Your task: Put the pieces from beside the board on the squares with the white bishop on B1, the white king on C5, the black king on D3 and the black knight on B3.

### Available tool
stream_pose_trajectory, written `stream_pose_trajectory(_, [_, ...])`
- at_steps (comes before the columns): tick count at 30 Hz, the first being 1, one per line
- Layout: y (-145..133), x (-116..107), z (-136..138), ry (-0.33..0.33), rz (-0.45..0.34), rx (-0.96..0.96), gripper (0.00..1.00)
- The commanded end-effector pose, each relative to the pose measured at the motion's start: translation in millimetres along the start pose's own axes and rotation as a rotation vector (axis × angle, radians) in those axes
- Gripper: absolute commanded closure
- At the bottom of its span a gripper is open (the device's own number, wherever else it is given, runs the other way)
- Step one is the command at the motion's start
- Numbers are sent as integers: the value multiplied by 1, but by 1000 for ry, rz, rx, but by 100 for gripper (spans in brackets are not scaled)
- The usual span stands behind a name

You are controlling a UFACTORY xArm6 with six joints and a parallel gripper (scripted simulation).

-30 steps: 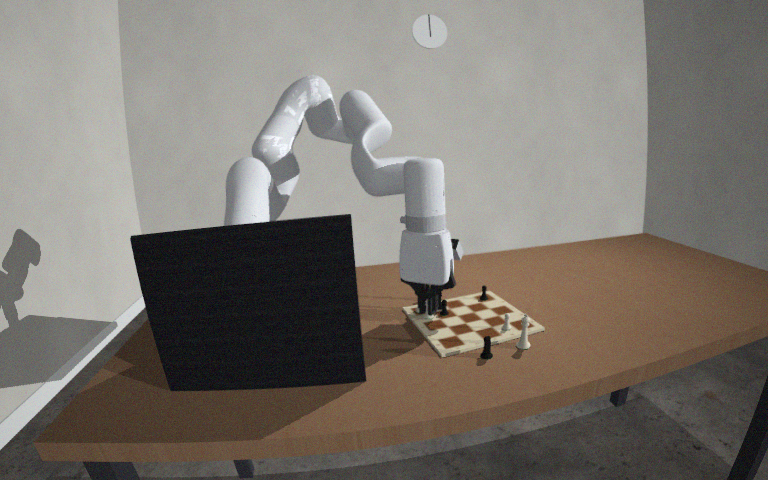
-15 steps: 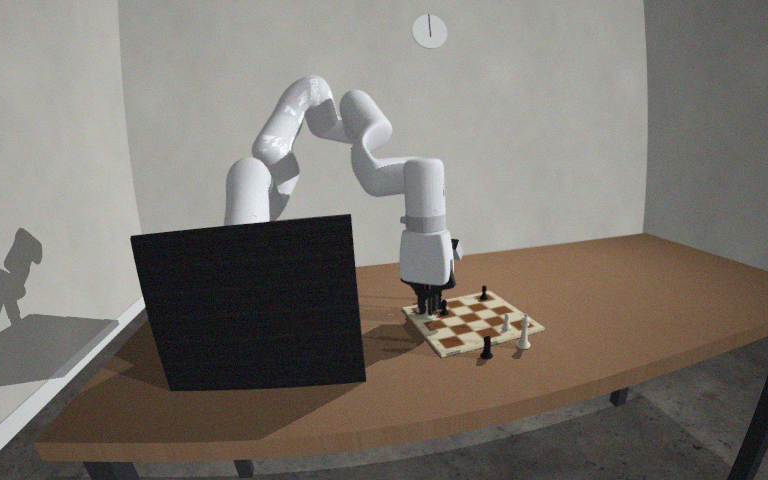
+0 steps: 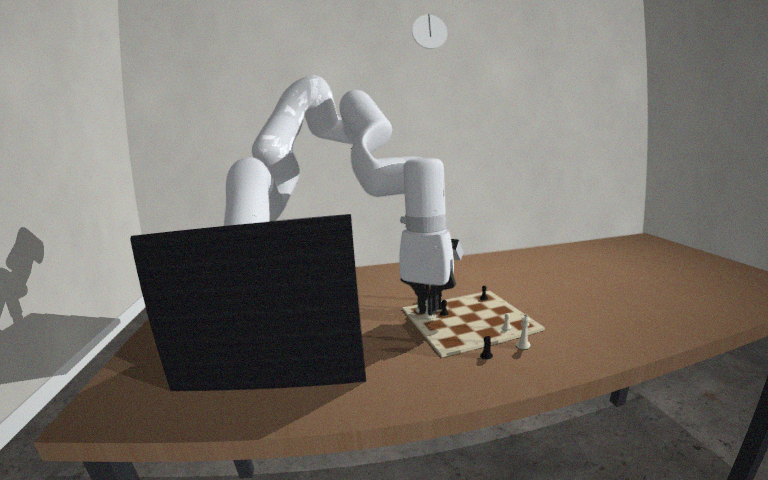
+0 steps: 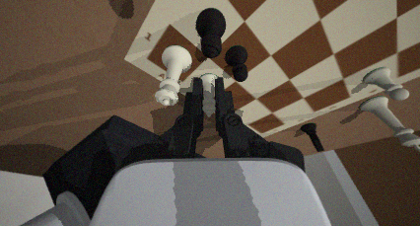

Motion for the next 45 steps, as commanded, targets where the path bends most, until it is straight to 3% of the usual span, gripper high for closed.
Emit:
stream_pose_trajectory(1, [1,-1,1,-2,1,-1,100])
stream_pose_trajectory(4, [1,-1,1,-2,1,-1,100])
stream_pose_trajectory(5, [1,-1,1,-2,1,-1,93])
stream_pose_trajectory(7, [1,-1,1,-2,1,-1,93])
stream_pose_trajectory(8, [1,-1,1,-2,1,-1,85])
stream_pose_trajectory(10, [1,-1,1,-2,1,-1,85])
stream_pose_trajectory(11, [1,-1,1,-2,1,-1,78])
stream_pose_trajectory(16, [1,-1,1,-2,1,-1,70])
stream_pose_trajectory(17, [1,-1,1,-2,1,-1,63])
stream_pose_trajectory(37, [1,-11,1,-2,1,-1,63])
stream_pose_trajectory(45, [1,-49,1,-2,1,-1,63])
Point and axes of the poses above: the point where the finger pads meet when closed, its own x axis out along the fingers, its own z axis across the jaws, y = z × x, the point moved 1 cm from there along -x, back along the fingers, and after that the axes turned 3 degrees about x, right-handed, at the moved point
